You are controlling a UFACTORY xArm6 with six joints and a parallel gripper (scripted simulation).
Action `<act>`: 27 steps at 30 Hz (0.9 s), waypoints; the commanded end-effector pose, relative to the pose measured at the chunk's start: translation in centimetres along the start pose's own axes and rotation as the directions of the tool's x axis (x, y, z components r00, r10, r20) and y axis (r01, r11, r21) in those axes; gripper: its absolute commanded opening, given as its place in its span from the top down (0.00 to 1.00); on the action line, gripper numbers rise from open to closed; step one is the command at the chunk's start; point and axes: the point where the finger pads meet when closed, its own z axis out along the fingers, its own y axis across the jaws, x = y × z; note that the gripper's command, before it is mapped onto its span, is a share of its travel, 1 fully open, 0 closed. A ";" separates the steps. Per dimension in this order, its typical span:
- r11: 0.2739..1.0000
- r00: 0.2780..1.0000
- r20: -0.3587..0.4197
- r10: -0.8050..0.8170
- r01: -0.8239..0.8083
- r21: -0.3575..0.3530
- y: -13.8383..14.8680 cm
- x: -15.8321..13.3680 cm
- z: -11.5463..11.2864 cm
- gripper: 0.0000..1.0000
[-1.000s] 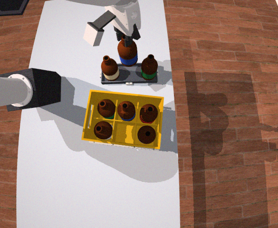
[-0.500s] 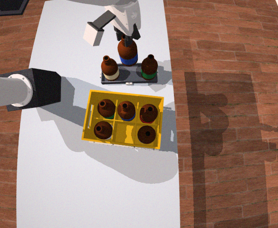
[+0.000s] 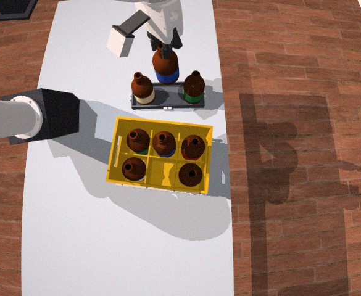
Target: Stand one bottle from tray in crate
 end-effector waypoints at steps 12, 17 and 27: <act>1.000 1.000 0.004 0.001 -0.001 0.001 -0.1 -0.1 -1.6 1.00; 1.000 1.000 0.004 0.001 -0.001 0.001 -0.1 -0.1 -2.2 1.00; 1.000 1.000 0.004 0.001 -0.001 0.001 -0.1 -0.1 -2.9 1.00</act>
